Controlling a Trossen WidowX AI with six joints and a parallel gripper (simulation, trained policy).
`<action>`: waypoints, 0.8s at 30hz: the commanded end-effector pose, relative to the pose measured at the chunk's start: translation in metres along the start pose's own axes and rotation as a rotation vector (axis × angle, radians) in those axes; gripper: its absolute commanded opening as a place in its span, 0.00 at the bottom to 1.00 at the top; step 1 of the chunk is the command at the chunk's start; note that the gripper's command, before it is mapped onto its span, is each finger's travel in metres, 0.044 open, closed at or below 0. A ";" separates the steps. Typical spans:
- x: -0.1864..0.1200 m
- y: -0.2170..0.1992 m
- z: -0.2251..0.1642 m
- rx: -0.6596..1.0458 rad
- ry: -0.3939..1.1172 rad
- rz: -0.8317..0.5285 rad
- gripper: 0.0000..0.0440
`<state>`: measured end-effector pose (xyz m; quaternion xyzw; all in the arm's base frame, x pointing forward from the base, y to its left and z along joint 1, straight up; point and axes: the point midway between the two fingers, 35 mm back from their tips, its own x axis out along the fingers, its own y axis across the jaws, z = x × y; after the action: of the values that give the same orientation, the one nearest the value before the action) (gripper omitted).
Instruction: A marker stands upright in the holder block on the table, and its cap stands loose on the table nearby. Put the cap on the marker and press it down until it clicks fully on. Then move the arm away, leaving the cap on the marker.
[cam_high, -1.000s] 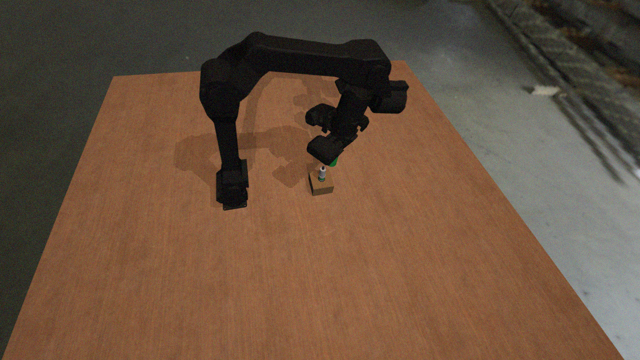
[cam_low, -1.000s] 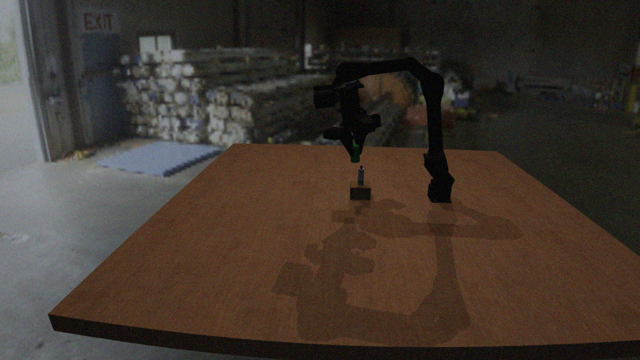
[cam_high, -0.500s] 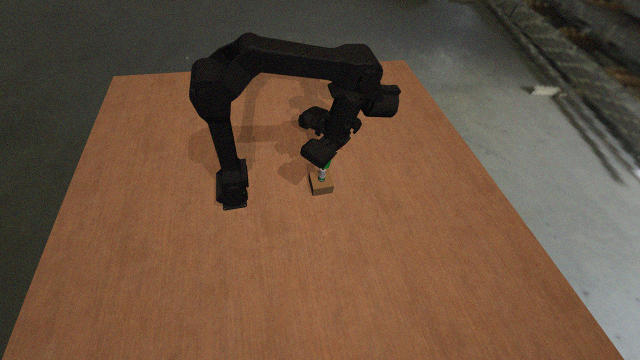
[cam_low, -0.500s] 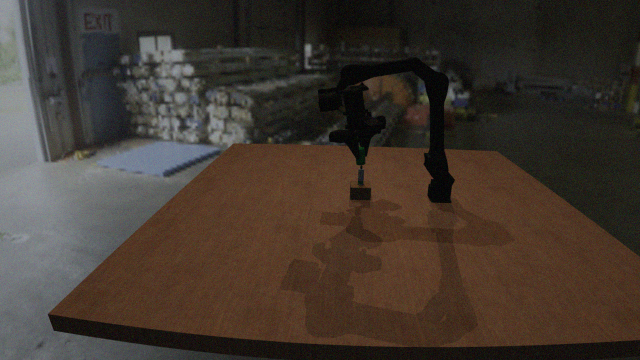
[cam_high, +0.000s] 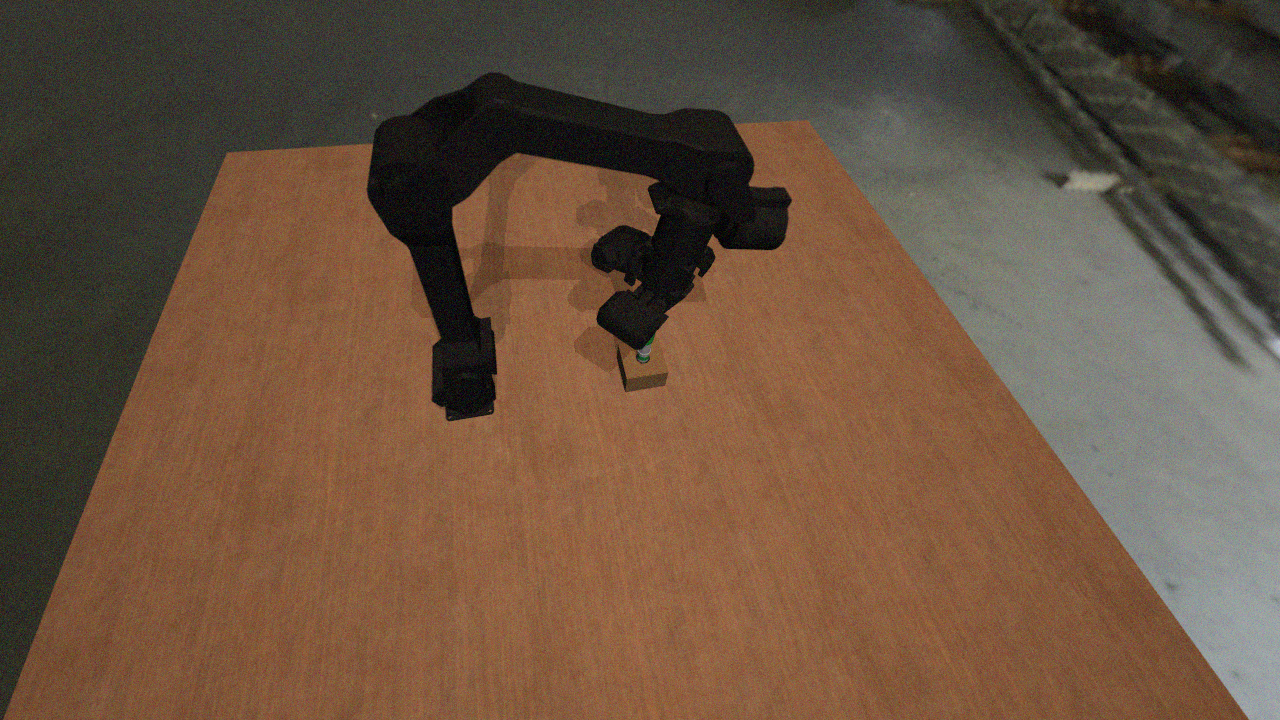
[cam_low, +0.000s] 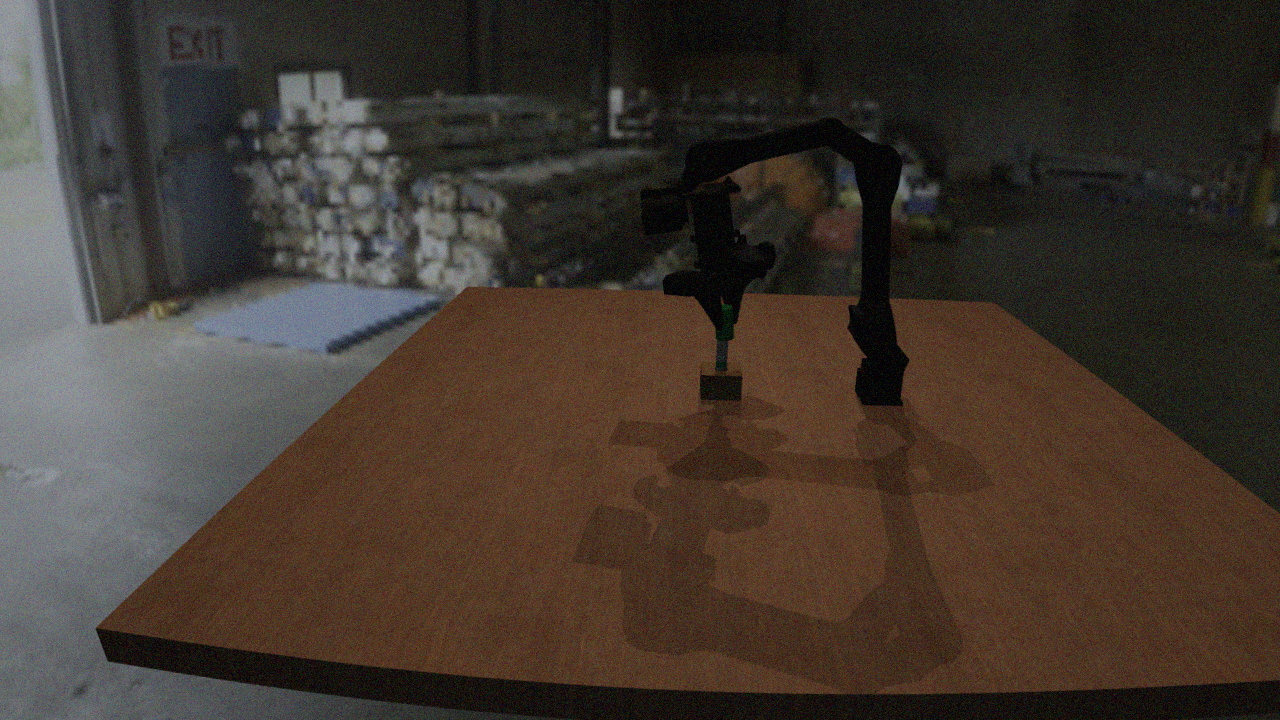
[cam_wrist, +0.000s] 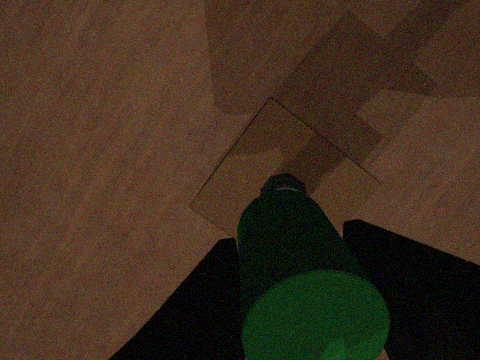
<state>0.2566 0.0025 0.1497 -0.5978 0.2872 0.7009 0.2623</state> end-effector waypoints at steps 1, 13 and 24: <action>0.017 0.001 0.002 -0.018 -0.035 0.021 0.00; 0.036 0.003 0.002 -0.048 -0.053 0.024 0.00; 0.054 0.005 0.003 -0.086 -0.050 0.021 0.01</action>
<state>0.2532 0.0020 0.1115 -0.6036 0.2571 0.7135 0.2461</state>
